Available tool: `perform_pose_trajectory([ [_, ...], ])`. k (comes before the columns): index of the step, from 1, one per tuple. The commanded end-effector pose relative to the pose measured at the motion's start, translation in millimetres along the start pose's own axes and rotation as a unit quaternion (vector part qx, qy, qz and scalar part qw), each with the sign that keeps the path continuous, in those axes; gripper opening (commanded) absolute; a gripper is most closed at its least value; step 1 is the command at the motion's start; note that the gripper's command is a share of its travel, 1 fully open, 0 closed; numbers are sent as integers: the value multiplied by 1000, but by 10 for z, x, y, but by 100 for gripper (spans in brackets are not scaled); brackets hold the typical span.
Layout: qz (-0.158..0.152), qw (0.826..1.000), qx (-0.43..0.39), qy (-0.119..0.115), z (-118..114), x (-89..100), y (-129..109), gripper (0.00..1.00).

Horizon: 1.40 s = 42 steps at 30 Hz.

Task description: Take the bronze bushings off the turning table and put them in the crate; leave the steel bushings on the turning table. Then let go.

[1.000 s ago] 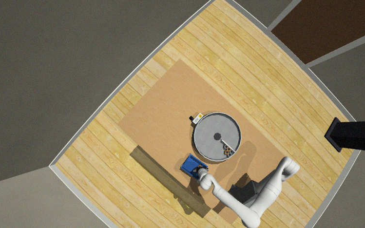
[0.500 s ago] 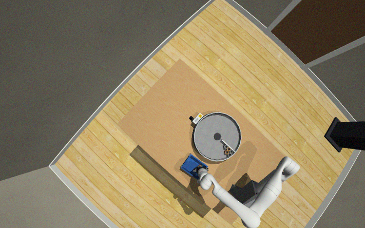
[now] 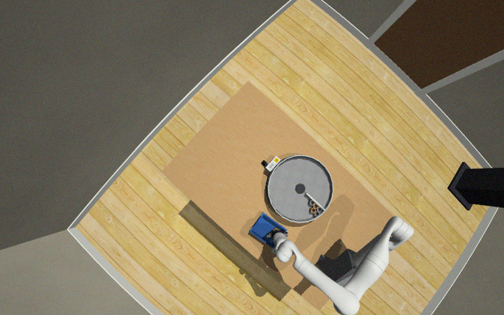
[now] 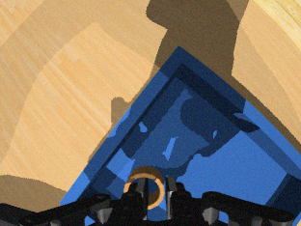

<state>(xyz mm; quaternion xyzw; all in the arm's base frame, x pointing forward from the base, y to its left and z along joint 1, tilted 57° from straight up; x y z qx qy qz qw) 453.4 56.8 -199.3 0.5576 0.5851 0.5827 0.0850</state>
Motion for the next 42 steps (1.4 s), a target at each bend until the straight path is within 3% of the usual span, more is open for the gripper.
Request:
perform_pose_trajectory([
  [1,0,1000,0,1,9,11,-1,16],
  [42,0,1000,0,1,16,110,-4,16],
])
Point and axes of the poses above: the point where the finger pads meet when closed, its own x axis back along the fingers, its own z axis across the jaws, y = z × x, the point moved 1 cm from there along x, back along the fingers, and after that the axes turned 8 degrees about -x, right-handed, at the moved point
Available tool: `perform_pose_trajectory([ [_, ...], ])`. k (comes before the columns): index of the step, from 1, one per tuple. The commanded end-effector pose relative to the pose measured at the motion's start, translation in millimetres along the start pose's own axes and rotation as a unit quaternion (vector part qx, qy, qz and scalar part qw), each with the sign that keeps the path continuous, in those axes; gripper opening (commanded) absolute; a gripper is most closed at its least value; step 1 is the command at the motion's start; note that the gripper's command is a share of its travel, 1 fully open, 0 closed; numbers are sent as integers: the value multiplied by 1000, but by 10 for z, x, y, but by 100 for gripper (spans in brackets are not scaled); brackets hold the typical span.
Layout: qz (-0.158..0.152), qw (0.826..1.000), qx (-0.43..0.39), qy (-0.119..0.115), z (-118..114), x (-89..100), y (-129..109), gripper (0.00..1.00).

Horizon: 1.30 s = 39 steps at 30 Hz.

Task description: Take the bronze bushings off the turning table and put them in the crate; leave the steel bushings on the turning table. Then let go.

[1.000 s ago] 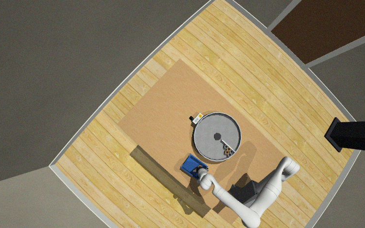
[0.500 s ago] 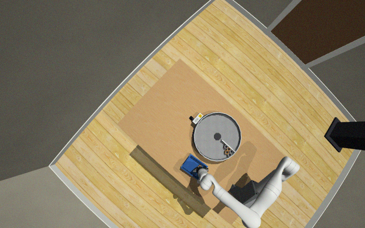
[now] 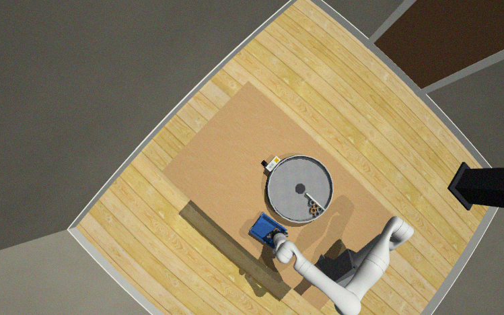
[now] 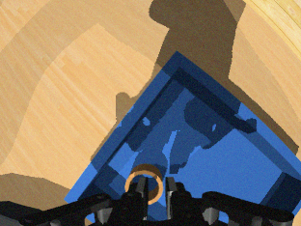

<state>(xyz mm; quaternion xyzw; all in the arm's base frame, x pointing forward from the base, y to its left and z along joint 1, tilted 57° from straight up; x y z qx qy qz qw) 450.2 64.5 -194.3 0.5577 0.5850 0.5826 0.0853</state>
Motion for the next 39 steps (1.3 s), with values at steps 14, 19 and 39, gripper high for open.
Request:
perform_pose_trajectory([
  [14,0,1000,0,1,13,62,-3,16],
  [19,0,1000,0,1,13,62,-3,16],
  [39,0,1000,0,1,16,111,-5,16],
])
Point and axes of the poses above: the point where the finger pads meet when closed, its own x axis back along the fingers, its own z axis across the jaws, y = z × x, the point moved 1 cm from there along x, back along the fingers, and after that the axes turned 8 degrees about -x, right-handed, at the moved point
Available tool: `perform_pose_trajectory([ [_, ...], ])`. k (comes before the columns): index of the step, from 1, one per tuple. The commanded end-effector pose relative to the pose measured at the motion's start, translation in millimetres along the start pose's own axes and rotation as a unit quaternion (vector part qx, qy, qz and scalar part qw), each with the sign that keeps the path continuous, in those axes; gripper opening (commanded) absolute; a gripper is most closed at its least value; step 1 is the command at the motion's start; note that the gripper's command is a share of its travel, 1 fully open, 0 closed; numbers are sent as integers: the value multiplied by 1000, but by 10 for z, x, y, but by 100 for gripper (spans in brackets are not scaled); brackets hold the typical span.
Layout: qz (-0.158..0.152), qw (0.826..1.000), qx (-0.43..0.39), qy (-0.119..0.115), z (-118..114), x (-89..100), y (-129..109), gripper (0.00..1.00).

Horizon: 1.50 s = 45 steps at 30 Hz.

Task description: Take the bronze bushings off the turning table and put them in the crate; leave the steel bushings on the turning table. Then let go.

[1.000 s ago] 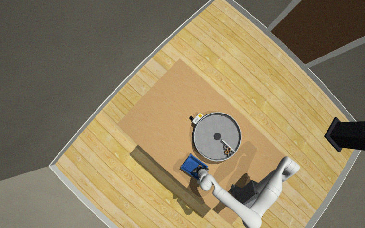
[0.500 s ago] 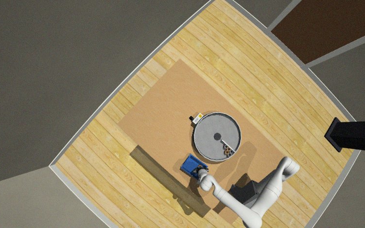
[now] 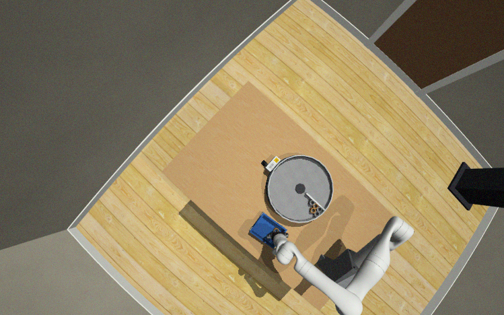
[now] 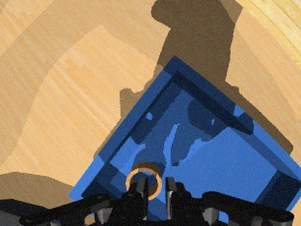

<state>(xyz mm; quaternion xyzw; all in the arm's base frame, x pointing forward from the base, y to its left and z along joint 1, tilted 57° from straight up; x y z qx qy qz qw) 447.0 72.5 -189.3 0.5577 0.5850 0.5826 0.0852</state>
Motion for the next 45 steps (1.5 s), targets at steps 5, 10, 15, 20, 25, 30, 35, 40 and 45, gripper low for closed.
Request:
perform_pose_trajectory([
  [5,0,1000,0,1,7,509,-1,16],
  [10,0,1000,0,1,7,509,-1,16],
  [15,0,1000,0,1,7,509,-1,16],
  [20,0,1000,0,1,5,803,1,16],
  [25,0,1000,0,1,5,1002,1,16],
  [30,0,1000,0,1,5,1002,1,16],
  [35,0,1000,0,1,4,999,2,16],
  [40,0,1000,0,1,4,999,2,16],
  [45,0,1000,0,1,4,999,2,16],
])
Point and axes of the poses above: the point where the finger pads meet when closed, its own x axis back along the fingers, its own z axis across the jaws, y = z × x, the point moved 1 cm from there along x, back along the fingers, and after that the axes turned 8 degrees about -x, right-handed, at the moved point
